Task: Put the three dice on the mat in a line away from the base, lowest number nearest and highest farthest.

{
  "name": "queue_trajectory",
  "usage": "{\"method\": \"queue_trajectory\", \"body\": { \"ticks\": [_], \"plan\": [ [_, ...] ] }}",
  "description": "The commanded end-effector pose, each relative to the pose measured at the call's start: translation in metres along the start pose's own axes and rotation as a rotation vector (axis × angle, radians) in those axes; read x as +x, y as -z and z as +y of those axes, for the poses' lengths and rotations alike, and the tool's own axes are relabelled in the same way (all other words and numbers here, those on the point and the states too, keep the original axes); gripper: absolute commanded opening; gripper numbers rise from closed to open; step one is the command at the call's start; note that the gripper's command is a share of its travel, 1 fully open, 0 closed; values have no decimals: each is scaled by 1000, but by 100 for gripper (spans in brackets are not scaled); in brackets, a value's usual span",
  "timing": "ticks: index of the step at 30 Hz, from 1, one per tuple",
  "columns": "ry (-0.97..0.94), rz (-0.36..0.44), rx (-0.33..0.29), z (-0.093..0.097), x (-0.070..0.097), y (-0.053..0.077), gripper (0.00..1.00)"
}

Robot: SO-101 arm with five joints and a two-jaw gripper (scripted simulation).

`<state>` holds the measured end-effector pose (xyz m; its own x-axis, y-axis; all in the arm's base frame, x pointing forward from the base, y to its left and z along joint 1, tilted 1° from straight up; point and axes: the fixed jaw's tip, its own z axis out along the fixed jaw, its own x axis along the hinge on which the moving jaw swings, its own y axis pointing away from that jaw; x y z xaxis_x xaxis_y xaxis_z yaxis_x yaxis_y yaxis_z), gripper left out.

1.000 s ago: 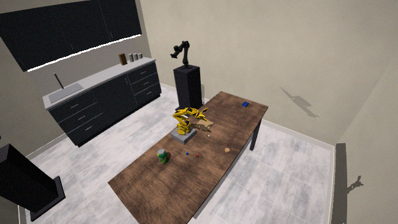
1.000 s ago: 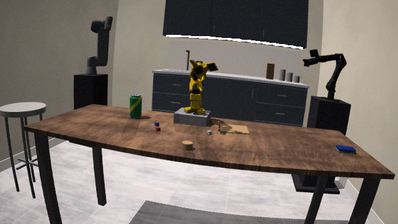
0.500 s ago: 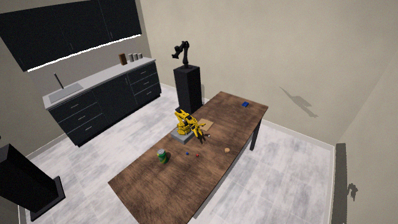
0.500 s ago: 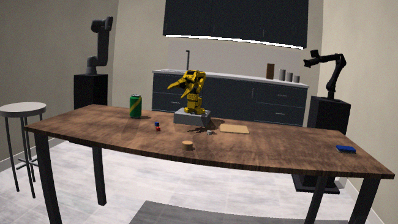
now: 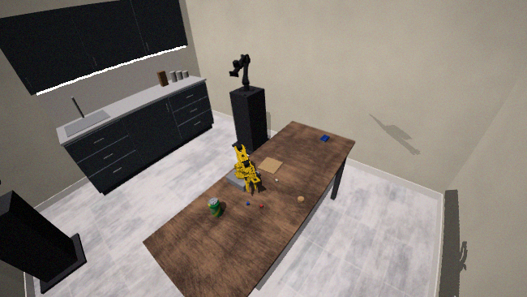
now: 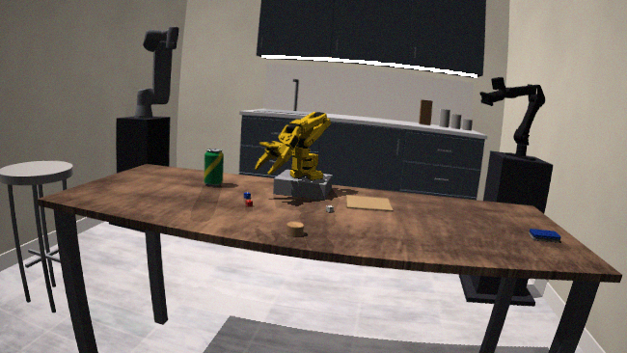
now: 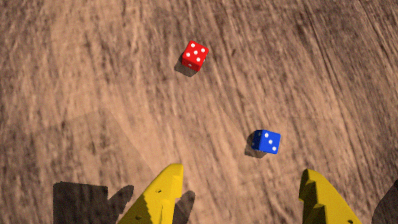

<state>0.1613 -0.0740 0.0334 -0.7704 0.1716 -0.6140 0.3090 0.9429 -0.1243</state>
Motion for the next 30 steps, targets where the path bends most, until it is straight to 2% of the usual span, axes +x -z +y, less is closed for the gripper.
{"method": "queue_trajectory", "body": {
  "ticks": [1,7,30],
  "plan": [
    [-183,80,61,-17,21,-14,26],
    [-439,191,145,-39,52,-30,25],
    [-438,210,141,-43,45,-36,25]
  ]
}}
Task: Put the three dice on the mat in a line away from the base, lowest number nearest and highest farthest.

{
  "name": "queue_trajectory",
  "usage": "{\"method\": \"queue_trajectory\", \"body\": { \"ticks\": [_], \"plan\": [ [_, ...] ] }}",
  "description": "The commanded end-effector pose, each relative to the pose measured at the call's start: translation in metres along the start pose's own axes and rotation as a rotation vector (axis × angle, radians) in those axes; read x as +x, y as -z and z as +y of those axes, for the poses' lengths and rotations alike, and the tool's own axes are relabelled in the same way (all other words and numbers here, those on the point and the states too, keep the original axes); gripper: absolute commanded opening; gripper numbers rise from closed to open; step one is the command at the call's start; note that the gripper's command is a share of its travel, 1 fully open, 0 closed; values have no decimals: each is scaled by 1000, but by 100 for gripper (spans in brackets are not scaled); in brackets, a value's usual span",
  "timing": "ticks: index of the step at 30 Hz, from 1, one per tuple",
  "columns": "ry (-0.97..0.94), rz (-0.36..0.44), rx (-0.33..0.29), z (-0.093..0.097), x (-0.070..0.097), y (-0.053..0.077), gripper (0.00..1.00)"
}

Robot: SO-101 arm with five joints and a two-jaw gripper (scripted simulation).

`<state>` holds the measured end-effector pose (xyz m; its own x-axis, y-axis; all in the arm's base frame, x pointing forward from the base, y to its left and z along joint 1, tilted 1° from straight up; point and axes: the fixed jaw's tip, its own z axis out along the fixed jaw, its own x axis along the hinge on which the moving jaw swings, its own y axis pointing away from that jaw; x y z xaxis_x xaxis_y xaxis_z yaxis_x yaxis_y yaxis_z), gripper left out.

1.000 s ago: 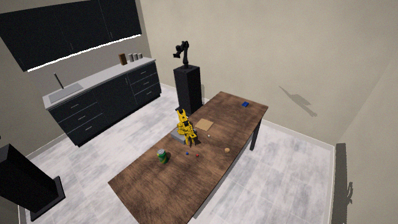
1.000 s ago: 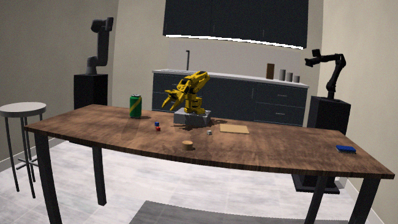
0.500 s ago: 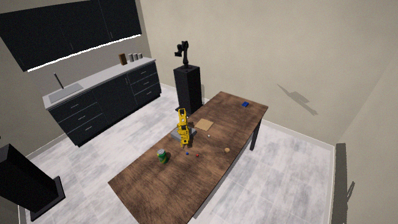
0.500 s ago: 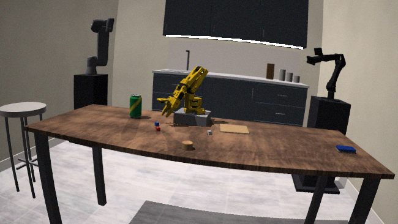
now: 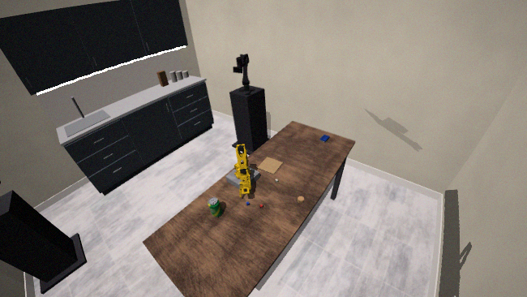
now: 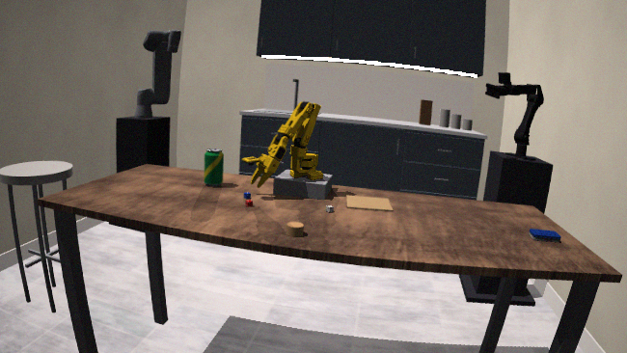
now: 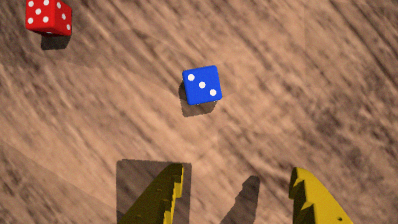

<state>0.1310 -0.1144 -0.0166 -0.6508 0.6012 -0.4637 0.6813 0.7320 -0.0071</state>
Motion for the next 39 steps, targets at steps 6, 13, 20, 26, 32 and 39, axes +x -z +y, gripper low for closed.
{"method": "queue_trajectory", "body": {
  "ticks": [6,13,20,26,32,39],
  "plan": [
    [-10,10,1,-1,-8,-5,25],
    [-9,14,1,-1,-10,-6,25],
    [-18,30,2,-1,-8,-7,25],
    [-18,30,2,-1,-8,-7,25],
    [-18,30,2,-1,-8,-7,25],
    [-18,30,2,-1,-8,-7,25]
  ]
}}
